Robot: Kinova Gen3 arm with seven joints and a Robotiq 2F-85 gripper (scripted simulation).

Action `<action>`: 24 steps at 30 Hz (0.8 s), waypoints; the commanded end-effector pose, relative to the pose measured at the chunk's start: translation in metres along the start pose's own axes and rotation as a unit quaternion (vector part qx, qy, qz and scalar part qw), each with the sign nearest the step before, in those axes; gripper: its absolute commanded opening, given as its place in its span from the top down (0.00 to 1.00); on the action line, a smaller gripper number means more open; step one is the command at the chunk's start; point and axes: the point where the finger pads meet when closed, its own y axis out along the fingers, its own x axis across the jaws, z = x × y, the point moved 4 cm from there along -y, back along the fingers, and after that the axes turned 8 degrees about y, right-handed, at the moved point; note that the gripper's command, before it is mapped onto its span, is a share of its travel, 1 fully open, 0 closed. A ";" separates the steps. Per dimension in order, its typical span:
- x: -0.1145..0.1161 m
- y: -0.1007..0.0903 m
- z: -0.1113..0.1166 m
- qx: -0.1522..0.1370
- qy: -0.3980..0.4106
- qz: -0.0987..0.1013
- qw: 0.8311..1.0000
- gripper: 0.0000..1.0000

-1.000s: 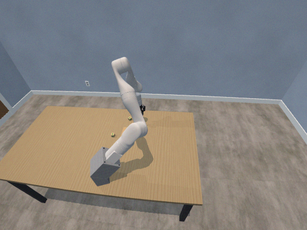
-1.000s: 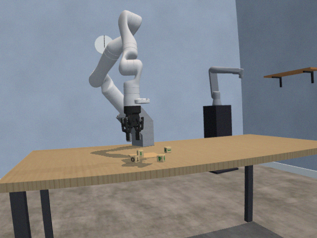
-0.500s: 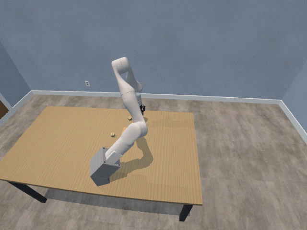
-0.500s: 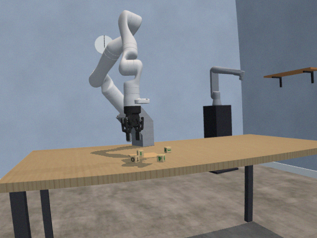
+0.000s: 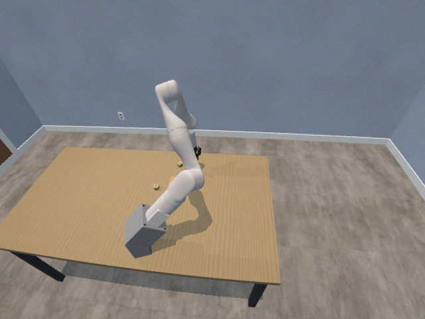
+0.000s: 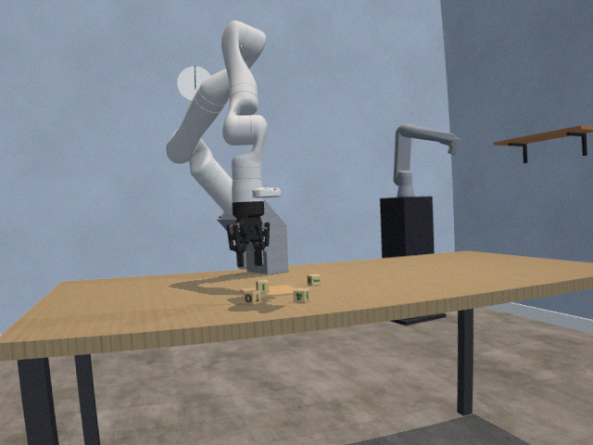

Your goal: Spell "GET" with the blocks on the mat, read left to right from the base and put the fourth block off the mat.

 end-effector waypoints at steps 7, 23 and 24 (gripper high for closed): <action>0.001 0.012 0.000 -0.001 0.001 0.000 1.000 0.33; 0.001 0.034 0.001 -0.001 0.001 0.000 1.000 0.33; 0.001 0.036 0.001 -0.001 0.001 0.000 1.000 0.33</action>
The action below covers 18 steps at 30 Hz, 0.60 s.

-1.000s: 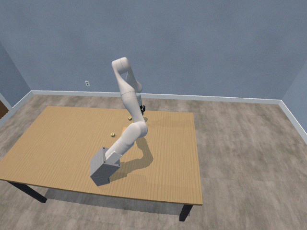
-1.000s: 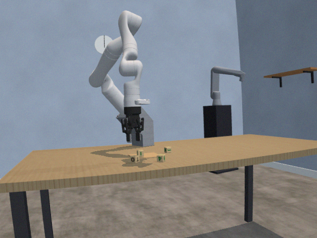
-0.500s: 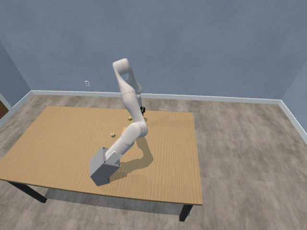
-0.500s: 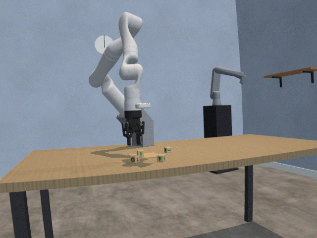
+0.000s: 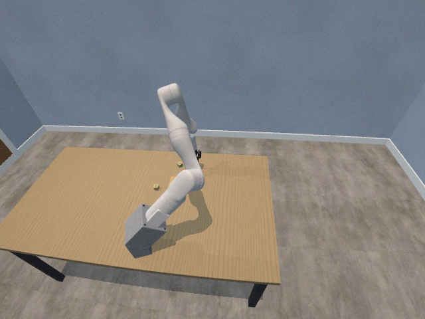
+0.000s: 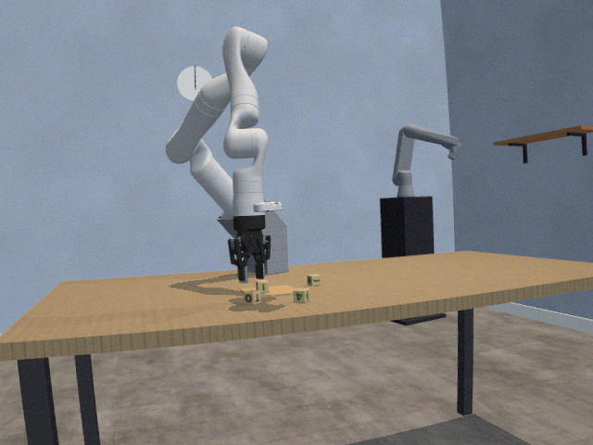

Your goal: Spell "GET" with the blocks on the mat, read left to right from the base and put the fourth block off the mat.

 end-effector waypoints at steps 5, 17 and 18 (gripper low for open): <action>0.001 0.008 -0.001 -0.002 0.001 0.000 1.000 0.33; 0.001 0.011 -0.001 -0.002 0.001 0.000 1.000 0.33; 0.001 0.011 -0.001 -0.002 0.001 0.000 1.000 0.33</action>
